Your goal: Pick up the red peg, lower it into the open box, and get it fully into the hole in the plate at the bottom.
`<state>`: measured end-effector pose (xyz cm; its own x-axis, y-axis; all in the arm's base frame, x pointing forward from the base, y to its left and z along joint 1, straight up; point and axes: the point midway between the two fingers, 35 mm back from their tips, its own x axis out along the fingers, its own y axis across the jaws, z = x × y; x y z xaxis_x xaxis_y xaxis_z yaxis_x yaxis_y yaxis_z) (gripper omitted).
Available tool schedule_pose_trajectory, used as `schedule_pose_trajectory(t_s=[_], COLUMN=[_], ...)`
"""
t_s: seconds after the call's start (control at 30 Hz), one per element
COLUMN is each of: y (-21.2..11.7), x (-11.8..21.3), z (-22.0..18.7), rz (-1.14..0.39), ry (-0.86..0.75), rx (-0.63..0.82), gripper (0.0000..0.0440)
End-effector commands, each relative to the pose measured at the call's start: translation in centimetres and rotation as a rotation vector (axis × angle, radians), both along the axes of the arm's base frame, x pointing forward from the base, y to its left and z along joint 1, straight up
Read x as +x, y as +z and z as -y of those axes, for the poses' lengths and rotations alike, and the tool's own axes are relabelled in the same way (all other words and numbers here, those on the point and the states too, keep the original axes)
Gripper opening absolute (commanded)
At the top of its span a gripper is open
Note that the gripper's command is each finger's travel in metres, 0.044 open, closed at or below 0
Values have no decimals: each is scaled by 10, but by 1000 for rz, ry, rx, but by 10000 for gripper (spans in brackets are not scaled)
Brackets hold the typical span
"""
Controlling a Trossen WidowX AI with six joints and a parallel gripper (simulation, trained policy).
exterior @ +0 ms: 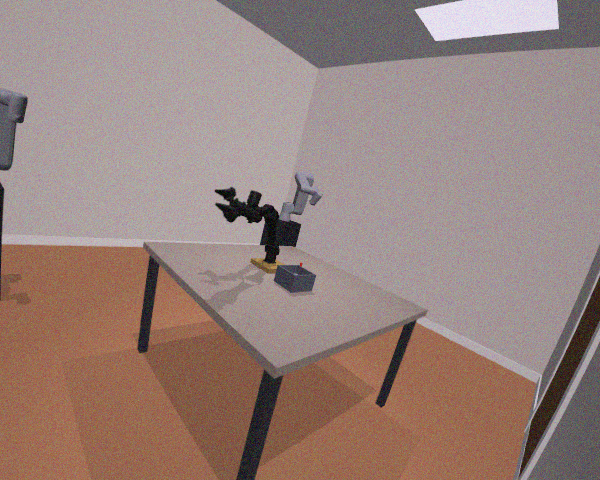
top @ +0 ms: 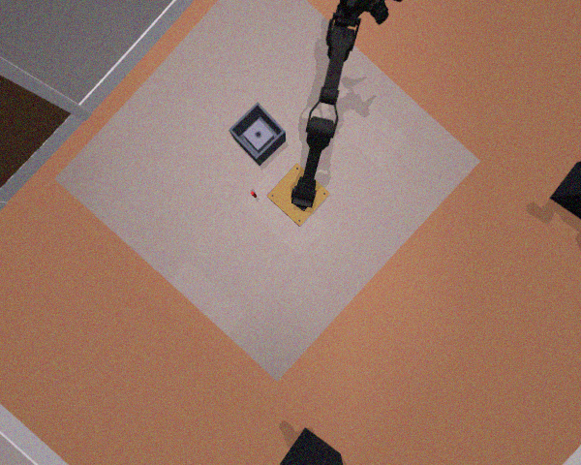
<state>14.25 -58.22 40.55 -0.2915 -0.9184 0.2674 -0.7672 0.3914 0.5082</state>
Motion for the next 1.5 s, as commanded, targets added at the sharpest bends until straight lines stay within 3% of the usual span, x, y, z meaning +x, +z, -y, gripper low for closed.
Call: schedule_pose_trajectory(t_s=[0.0, 0.37, 0.8, 1.13, 1.47], y=[-9, -39, -71, -91, -112], x=[21, 110, 193, 234, 252], z=[-7, -57, -153, -245, -343], rz=[-52, -271, -578, -841, -1119], ry=[49, 272, 548, 765, 980], rx=[64, 288, 479, 562, 595], gripper=[440, 440, 440, 439, 435])
